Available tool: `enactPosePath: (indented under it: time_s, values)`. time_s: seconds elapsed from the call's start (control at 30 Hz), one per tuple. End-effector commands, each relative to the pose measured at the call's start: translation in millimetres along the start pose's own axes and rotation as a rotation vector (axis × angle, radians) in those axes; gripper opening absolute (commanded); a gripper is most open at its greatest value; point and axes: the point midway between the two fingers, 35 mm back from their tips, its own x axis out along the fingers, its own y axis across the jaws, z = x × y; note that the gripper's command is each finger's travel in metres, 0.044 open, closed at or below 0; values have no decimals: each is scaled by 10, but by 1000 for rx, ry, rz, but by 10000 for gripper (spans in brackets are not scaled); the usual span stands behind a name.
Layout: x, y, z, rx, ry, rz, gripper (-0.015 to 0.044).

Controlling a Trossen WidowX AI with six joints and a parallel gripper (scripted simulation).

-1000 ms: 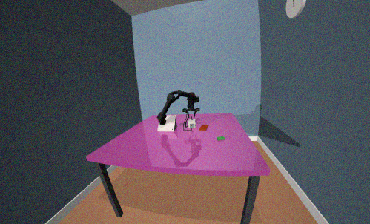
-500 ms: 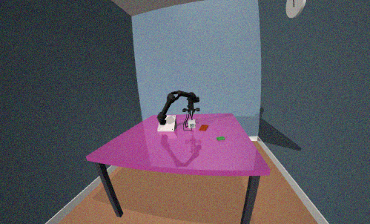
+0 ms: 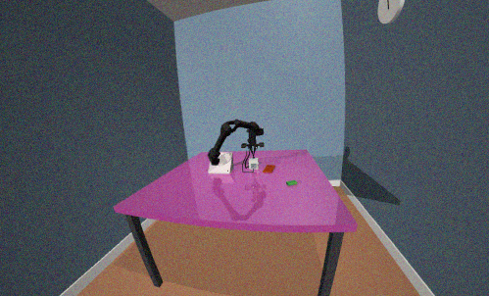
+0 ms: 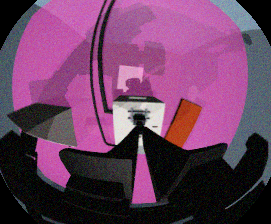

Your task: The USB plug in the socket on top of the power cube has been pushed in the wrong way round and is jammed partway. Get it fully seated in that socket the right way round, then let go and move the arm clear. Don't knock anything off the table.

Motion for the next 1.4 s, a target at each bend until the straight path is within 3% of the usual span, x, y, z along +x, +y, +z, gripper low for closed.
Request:
enactPosePath:
  time_s: [0.0,1.37]
  values:
    - [-26,2,1,0,0,0,0]
    - [-297,4,3,0,-1,1,0]
